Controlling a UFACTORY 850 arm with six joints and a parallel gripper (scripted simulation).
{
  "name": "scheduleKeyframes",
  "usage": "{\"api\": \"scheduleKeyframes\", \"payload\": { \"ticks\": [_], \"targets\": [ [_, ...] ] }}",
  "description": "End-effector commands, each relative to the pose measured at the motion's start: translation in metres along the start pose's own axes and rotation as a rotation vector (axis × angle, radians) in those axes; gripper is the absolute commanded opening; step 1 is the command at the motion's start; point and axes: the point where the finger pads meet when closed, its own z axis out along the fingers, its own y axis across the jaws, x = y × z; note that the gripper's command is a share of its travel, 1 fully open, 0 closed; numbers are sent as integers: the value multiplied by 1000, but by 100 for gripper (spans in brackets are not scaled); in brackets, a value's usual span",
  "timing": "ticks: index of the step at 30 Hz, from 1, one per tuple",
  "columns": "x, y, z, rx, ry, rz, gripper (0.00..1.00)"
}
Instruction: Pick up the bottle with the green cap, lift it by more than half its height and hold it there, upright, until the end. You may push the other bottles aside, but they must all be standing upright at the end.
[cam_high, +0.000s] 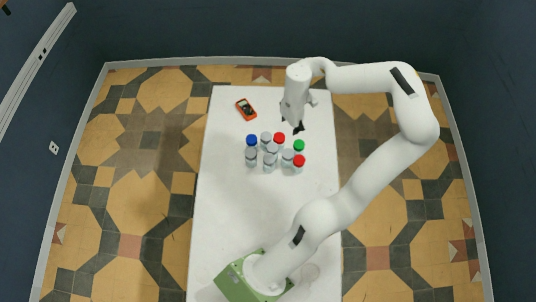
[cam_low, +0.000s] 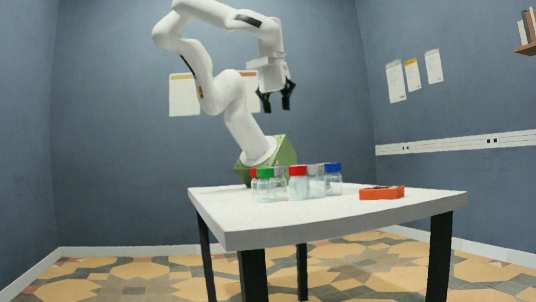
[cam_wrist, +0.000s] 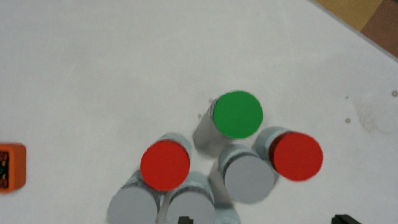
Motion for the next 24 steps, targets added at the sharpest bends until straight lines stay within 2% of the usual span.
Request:
{"api": "scheduleKeyframes", "payload": {
  "ticks": [1,10,19,20,24],
  "targets": [
    [34,2,10,-1,2,41,79],
    [71,11,19,-4,14,85,79],
    [82,14,22,-5,18,97,79],
    [76,13,32,-4,16,90,79],
    [79,14,81,-5,17,93,79]
  ]
}}
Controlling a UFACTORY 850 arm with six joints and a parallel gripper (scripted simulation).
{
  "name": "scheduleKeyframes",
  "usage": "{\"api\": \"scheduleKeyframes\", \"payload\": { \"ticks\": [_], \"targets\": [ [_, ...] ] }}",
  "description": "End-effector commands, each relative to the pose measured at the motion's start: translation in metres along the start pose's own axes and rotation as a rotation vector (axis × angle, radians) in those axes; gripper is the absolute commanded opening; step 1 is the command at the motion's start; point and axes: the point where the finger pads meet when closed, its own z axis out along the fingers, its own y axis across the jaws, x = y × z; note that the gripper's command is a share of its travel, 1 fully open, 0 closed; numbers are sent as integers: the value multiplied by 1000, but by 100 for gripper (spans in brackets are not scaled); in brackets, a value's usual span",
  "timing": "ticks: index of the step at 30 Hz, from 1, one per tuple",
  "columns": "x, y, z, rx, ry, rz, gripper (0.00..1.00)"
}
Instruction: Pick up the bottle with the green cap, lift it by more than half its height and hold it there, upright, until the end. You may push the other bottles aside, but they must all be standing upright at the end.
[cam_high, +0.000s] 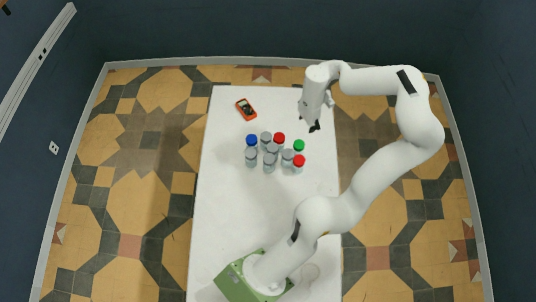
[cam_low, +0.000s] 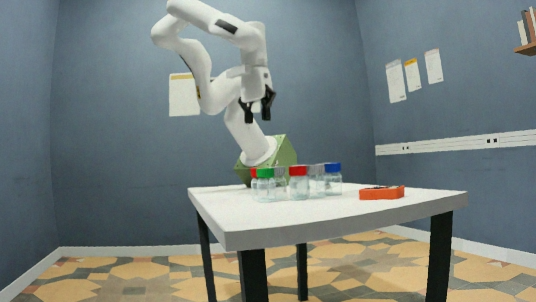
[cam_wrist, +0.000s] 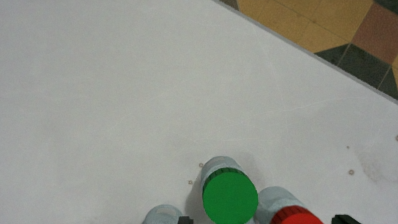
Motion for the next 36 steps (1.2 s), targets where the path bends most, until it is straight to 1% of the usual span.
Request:
{"api": "scheduleKeyframes", "payload": {
  "ticks": [1,4,5,6,12,13,22,30,36],
  "targets": [
    [2,0,57,1,2,2,79],
    [4,0,94,1,2,4,79],
    [5,1,103,1,3,5,79],
    [5,1,106,1,3,5,79],
    [5,1,106,1,3,5,79],
    [1,6,88,-8,-8,0,79],
    [5,1,106,1,3,5,79],
    [5,1,104,-1,1,4,79],
    [5,1,109,-1,1,4,79]
  ]
}}
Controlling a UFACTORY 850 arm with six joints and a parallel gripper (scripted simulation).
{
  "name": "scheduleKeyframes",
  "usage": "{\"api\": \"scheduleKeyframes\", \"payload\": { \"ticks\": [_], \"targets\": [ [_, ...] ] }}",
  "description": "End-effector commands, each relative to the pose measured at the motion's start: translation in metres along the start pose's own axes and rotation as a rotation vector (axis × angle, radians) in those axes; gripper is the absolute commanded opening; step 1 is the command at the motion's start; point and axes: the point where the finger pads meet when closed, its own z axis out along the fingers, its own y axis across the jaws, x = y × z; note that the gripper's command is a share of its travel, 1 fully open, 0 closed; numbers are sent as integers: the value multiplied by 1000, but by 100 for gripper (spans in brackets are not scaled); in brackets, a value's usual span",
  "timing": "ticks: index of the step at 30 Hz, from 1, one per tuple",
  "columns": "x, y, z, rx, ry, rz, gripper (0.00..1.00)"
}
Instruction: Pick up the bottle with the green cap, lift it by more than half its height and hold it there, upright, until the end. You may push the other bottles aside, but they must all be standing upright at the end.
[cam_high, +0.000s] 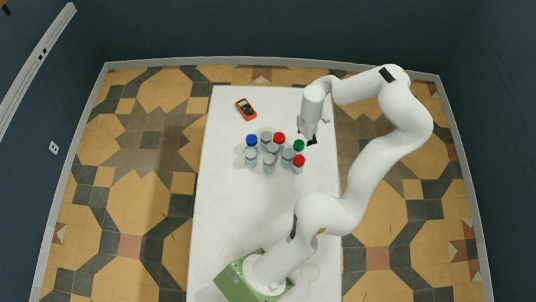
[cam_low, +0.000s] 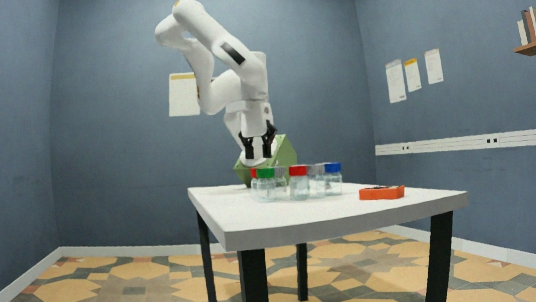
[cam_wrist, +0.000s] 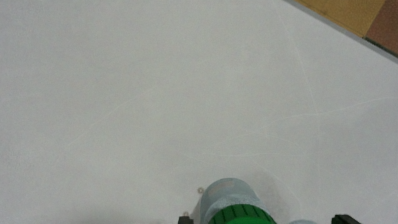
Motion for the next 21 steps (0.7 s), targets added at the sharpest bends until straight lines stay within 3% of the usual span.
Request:
{"api": "scheduleKeyframes", "payload": {
  "ticks": [1,21],
  "targets": [
    [0,0,4,1,0,0,79],
    [1,-2,53,1,1,1,79]
  ]
}}
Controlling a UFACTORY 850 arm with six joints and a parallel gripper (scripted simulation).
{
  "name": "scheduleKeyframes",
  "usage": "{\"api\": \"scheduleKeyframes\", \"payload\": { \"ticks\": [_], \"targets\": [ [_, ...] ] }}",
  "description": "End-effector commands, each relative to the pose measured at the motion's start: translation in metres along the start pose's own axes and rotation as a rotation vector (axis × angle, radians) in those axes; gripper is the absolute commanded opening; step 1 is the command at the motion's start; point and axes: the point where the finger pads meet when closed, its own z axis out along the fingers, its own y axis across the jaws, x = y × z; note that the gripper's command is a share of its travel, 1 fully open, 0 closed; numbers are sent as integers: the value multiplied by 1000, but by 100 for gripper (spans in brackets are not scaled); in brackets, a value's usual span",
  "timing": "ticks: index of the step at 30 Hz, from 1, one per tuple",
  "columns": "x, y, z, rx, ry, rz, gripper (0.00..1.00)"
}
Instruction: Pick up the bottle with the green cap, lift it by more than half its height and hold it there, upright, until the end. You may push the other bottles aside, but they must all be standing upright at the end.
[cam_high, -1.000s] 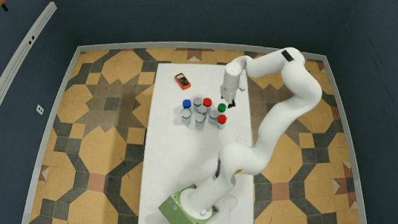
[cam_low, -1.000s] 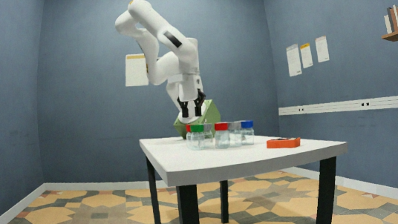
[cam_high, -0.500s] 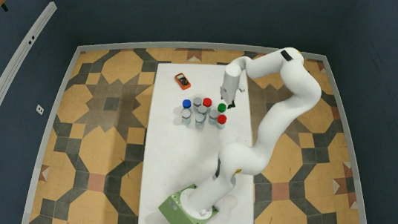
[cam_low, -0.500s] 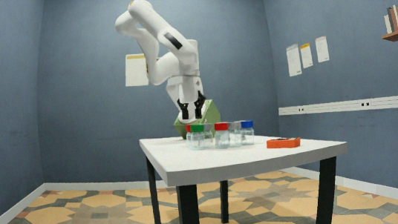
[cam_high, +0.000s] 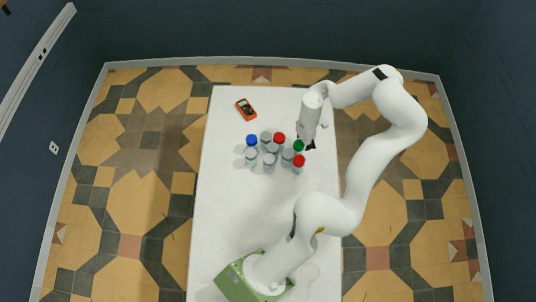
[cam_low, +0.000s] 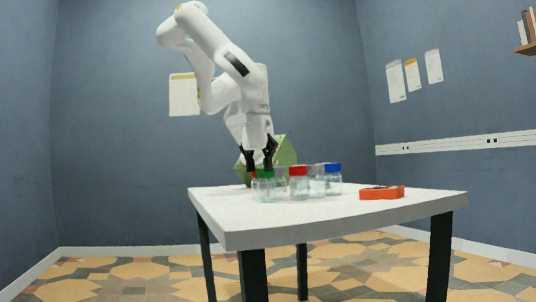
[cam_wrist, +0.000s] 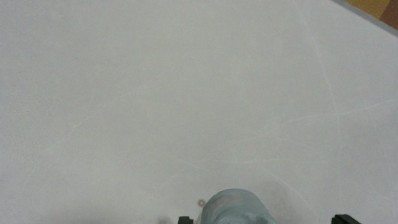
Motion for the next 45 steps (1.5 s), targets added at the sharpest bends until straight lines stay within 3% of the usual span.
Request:
{"api": "scheduleKeyframes", "payload": {
  "ticks": [1,17,45],
  "targets": [
    [1,-1,15,2,2,1,79],
    [1,-2,47,3,3,1,79],
    [0,-2,48,3,3,1,79]
  ]
}}
